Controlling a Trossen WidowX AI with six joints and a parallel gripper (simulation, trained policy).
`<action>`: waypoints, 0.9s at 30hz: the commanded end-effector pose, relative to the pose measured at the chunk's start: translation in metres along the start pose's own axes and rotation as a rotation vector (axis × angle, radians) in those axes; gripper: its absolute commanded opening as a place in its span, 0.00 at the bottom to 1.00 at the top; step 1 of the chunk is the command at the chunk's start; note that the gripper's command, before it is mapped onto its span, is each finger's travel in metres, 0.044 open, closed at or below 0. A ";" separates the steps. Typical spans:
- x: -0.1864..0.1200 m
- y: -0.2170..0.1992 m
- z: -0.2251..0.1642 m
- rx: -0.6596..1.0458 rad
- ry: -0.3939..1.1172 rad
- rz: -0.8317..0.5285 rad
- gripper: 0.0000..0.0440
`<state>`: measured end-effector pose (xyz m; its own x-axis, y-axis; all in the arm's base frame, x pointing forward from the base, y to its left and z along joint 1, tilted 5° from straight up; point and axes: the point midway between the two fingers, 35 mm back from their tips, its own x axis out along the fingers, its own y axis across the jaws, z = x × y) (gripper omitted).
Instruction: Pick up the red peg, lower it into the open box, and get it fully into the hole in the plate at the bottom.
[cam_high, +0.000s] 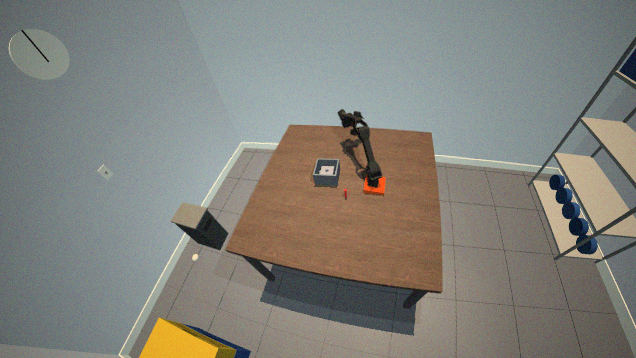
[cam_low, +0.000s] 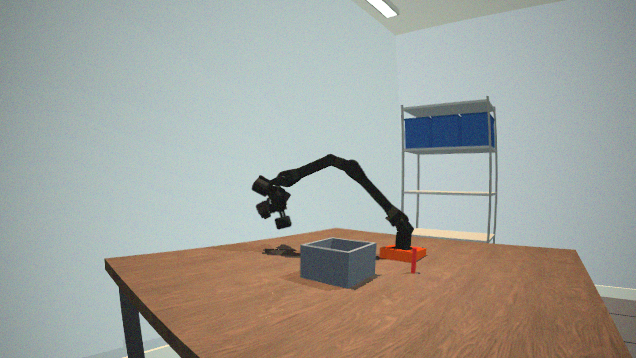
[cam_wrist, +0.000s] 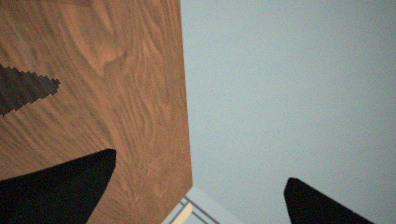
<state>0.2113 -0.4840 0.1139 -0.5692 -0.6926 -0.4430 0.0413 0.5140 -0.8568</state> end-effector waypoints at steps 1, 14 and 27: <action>-0.049 0.009 0.011 0.069 -0.114 0.046 1.00; -0.215 0.043 0.003 0.292 -0.423 0.258 1.00; -0.358 0.104 -0.082 0.455 -0.595 0.589 1.00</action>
<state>0.3589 -0.1817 0.2015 0.1017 -0.6440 -0.7582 0.5444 0.6739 -0.4995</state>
